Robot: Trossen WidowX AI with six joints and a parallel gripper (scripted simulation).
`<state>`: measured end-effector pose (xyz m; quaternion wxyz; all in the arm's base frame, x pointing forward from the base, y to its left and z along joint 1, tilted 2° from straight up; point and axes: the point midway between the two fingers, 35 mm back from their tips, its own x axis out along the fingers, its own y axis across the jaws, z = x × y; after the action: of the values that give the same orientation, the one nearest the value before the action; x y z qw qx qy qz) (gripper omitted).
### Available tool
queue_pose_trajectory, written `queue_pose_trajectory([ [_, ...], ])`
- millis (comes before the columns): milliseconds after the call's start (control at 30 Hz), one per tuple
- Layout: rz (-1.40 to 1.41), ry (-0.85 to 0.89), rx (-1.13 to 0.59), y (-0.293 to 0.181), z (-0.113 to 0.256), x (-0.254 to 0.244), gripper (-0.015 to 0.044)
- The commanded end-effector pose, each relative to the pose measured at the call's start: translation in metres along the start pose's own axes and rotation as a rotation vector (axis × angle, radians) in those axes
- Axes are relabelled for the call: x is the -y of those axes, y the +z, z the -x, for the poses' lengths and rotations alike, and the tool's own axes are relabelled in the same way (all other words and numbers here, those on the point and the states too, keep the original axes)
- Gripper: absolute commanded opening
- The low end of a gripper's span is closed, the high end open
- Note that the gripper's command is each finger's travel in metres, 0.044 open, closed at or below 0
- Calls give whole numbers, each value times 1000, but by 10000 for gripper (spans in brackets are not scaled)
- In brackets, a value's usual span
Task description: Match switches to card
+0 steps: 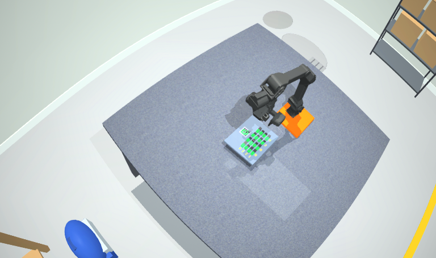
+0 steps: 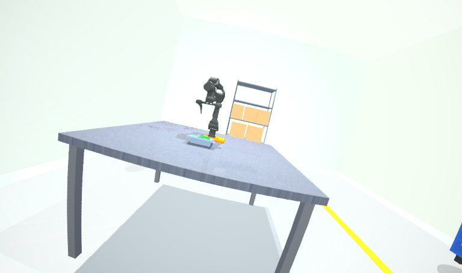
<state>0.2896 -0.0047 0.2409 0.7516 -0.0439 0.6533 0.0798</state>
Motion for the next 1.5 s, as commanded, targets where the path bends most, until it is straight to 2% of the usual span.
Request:
queue_pose_trajectory([
  [0, 0, -1, 1, 3, -3, -1, 374],
  [167, 5, -28, 16, 49, -84, -27, 242],
  [467, 5, -29, 17, 51, -89, -29, 6],
  [633, 6, -29, 42, 51, -122, -28, 0],
  [1467, 6, -29, 43, 51, -148, -27, 0],
])
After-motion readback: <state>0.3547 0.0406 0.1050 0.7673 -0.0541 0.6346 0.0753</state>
